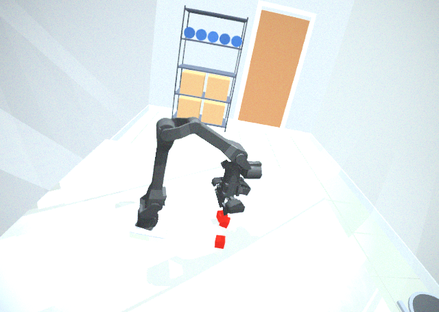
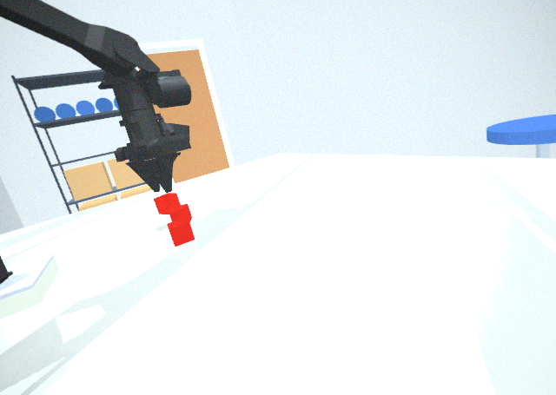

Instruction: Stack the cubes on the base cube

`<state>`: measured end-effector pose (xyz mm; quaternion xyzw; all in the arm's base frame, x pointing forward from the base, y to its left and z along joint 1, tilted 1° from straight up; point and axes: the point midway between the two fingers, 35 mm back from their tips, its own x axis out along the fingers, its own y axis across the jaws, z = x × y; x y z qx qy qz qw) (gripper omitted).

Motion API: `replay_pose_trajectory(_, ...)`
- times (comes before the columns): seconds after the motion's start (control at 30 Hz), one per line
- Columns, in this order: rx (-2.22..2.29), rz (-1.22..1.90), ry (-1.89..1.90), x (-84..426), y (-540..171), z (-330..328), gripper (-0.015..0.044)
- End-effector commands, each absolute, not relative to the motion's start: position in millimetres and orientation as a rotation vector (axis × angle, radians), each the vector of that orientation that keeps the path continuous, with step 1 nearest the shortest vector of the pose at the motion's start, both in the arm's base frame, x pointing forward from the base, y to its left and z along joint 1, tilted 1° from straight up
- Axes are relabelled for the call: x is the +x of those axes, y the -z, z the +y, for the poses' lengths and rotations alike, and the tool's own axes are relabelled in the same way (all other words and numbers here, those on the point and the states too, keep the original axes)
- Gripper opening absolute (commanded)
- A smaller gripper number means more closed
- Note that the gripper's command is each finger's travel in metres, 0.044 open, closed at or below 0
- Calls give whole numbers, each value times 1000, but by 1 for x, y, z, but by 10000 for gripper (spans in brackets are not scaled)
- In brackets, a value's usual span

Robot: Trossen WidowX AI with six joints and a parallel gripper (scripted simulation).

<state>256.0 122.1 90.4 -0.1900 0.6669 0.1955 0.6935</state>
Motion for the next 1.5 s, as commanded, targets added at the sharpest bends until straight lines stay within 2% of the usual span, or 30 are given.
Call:
replay_pose_trajectory(0.0, -422, 1481, -437, 256, -98, 122, 205)
replay_pose_trajectory(0.13, -422, 1481, -437, 256, -98, 122, 205)
replay_pose_trajectory(0.2, -445, 1481, -457, 257, -97, 120, 258)
replay_pose_trajectory(0.23, -472, 1474, -483, 258, -98, 117, 265)
replay_pose_trajectory(1.1, -1310, 1115, -1259, 271, -141, 23, 265)
replay_pose_trajectory(1.47, -1329, 1102, -1274, 273, -123, 21, 265)
